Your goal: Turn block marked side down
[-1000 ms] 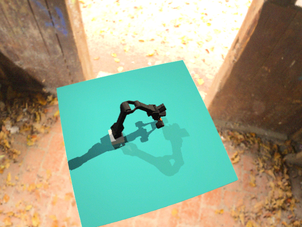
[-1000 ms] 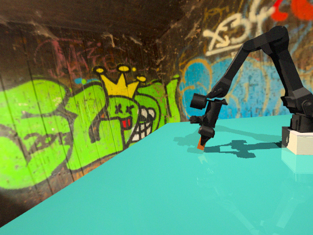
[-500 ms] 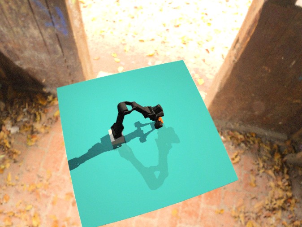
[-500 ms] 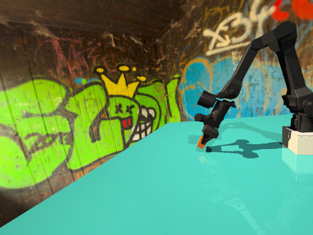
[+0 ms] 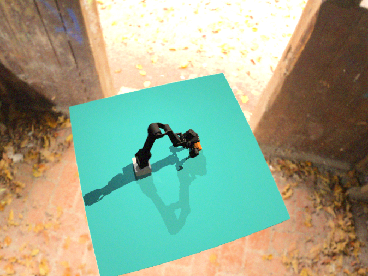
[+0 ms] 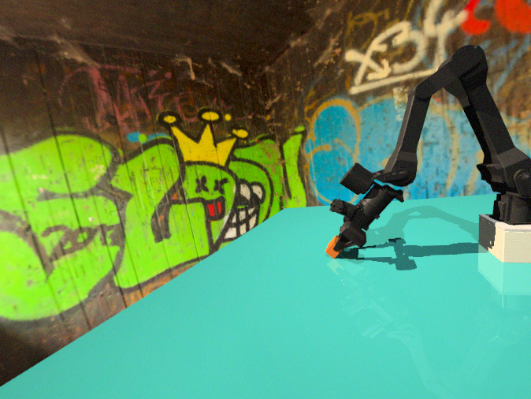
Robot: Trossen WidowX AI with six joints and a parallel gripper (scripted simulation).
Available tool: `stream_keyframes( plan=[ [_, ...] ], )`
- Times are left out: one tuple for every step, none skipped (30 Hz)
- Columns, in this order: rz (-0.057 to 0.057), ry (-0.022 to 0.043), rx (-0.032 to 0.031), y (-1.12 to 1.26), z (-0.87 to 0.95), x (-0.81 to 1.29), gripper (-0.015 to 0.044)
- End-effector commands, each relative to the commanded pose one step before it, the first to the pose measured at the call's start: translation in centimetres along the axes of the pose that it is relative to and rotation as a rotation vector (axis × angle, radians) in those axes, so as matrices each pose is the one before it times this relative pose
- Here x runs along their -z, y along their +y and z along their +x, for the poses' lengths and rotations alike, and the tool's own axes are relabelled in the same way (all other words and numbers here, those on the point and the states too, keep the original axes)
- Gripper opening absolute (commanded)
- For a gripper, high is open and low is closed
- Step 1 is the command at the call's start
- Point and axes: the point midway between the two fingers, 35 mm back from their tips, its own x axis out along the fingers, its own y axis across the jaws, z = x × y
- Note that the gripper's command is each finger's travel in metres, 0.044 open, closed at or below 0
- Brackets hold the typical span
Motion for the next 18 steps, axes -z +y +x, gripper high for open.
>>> stream_keyframes(
  plan=[
    [-0.0017, -0.05547, 0.0056, -0.058, 0.702, 0.634, 0.0],
    [-0.0002, -0.01391, 0.00008, 0.004, 0.099, 0.083, 0.0],
    [-0.0001, -0.0139, 0.00008, 0.003, 0.085, 0.084, 0.0],
    [-0.0001, -0.01389, 0.00008, 0.002, 0.071, 0.084, 0.0],
    [0.0, -0.01388, 0.00008, 0.001, 0.056, 0.084, 0.0],
    [0.0, -0.01387, 0.00008, 0.0, 0.042, 0.083, 0.0],
    [0.0001, -0.01386, 0.00007, -0.001, 0.028, 0.082, 0.0],
    [0.0001, -0.01385, 0.00007, -0.002, 0.015, 0.08, 0.0],
    [0.0001, -0.01384, 0.00007, -0.004, 0.001, 0.078, 0.0],
    [0.0002, -0.01383, 0.00007, -0.005, -0.012, 0.075, 0.0],
    [0.0002, -0.01382, 0.00007, -0.006, -0.026, 0.072, 0.0],
    [0.0003, -0.01381, 0.00007, -0.007, -0.039, 0.069, 0.0],
    [0.0003, -0.0138, 0.00007, -0.008, -0.052, 0.065, 0.0],
    [0.0004, -0.01379, 0.00007, -0.009, -0.065, 0.06, 0.0],
    [0.0004, -0.01378, 0.00007, -0.01, -0.077, 0.055, 0.0],
    [0.0004, -0.01377, 0.00007, -0.011, -0.089, 0.05, 0.0],
    [0.0005, -0.01376, 0.00007, -0.013, -0.101, 0.044, 0.0],
    [0.0005, -0.01375, 0.00008, -0.014, -0.113, 0.037, 0.0]
  ],
)
